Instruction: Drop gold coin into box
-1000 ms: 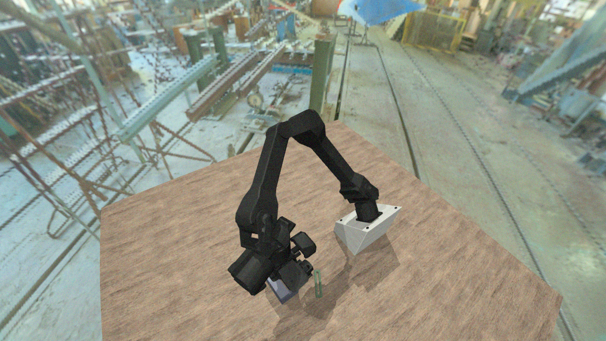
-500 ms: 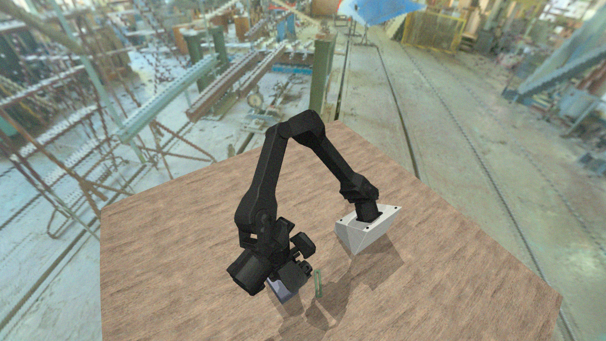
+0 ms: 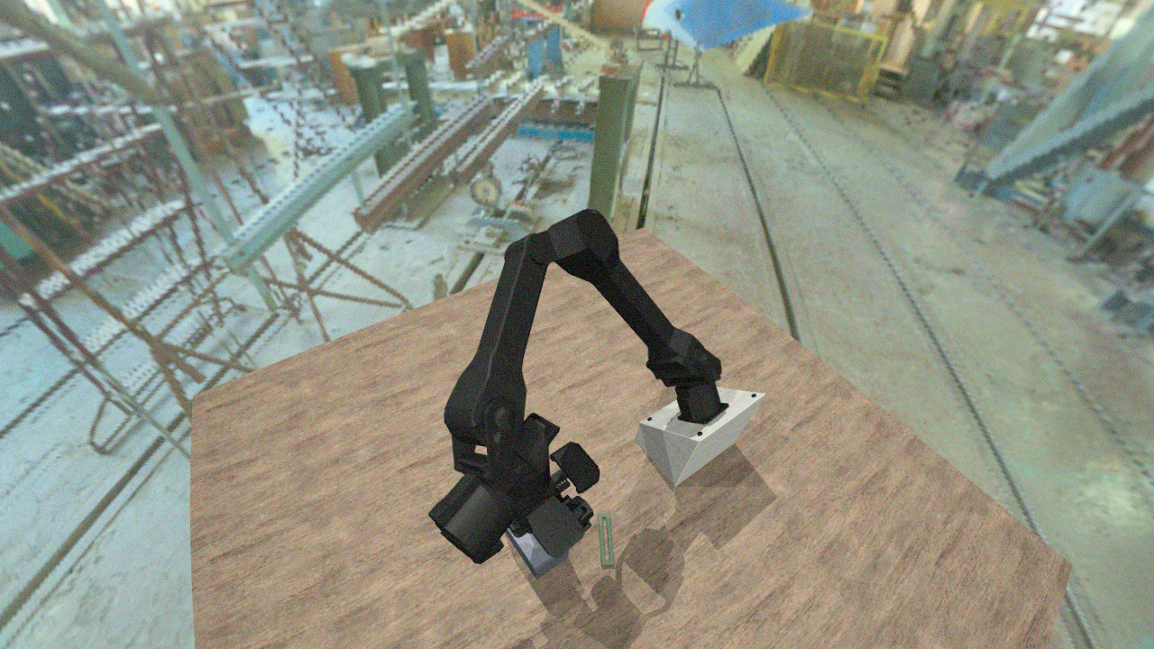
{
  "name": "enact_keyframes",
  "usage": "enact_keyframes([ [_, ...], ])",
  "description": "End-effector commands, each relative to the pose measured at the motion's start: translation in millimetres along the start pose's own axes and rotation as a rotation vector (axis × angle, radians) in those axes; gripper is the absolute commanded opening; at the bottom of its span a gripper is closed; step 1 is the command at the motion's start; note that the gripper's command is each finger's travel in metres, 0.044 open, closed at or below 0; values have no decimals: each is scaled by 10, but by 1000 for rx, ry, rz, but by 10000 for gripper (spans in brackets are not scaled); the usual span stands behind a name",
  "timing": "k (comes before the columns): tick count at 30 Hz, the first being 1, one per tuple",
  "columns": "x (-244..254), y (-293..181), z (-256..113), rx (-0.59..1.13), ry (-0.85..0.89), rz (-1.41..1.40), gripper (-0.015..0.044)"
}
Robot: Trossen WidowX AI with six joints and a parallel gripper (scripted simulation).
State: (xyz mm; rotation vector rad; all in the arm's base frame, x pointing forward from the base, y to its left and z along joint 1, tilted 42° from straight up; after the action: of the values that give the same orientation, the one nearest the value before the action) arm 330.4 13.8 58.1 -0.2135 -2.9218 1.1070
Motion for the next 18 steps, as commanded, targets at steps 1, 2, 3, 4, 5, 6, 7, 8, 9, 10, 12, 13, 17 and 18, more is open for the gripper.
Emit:
enact_keyframes([
  [1, -19, -2, -12, -2, -4, -1, 5],
  [2, -13, -1, -8, -1, -2, 0, 0],
  [3, -6, -1, -4, -1, -1, 0, 0],
  [4, 0, 0, 0, 0, 0, 0, 0],
  [5, 0, 0, 0, 0, 0, 0, 0],
  [6, 0, 0, 0, 0, 0, 0, 0],
  [7, 0, 0, 0, 0, 0, 0, 0],
  [8, 0, 0, 0, 0, 0, 0, 0],
  [9, 0, 0, 0, 0, 0, 0, 0],
  [10, 0, 0, 3, 0, 0, 0, 0],
  [12, -2, 0, 13, 0, 0, 0, 0],
  [13, -3, 1, 20, 0, 0, 0, 0],
  [17, -2, 4, 46, 0, 0, -4, 0],
  [18, -1, 5, 51, 0, 0, -6, 0],
])
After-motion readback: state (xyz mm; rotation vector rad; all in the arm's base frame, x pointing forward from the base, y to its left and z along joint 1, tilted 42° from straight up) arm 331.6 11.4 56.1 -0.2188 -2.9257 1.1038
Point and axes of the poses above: the point midway between the two fingers, 35 mm back from their tips, its own z axis out along the fingers, its own x axis across the jaws, y = z × x, the point moved 5 cm from there along -z, back along the fingers, and after that the axes turned 7 degrees about z, right-handed, at the moved point
